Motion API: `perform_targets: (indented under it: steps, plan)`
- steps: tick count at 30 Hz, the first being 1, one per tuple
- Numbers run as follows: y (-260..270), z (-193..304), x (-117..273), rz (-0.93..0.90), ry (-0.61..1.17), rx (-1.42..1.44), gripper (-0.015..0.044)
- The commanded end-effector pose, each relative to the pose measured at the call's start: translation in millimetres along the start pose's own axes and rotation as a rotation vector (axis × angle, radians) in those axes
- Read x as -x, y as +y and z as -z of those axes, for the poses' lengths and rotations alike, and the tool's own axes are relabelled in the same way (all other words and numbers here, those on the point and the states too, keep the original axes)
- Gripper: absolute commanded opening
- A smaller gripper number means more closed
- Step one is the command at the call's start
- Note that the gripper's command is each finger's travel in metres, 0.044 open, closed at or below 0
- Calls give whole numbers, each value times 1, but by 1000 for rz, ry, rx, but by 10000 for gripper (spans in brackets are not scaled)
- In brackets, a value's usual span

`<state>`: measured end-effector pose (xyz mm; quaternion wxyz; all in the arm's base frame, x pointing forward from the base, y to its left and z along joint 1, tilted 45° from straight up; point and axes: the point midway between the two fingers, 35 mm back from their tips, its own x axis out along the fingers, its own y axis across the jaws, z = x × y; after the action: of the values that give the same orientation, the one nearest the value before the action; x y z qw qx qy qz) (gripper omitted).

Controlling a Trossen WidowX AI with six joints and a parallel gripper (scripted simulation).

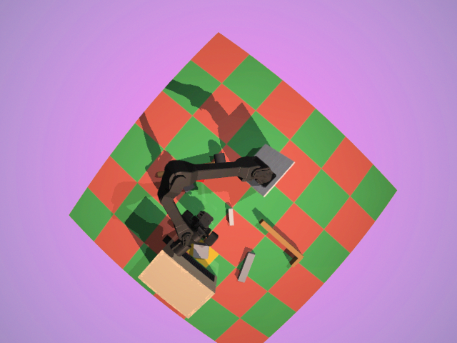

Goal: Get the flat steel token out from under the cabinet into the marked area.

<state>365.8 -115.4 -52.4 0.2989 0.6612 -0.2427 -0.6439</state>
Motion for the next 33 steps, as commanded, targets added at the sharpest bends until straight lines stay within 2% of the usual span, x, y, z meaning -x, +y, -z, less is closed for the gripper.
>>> perform_targets:
  steps: [1, 33]
  plan:
    - [-1, -8, -1, 2, -6, 9, 0]
    - [2, -40, -1, 1, -8, 10, 0]
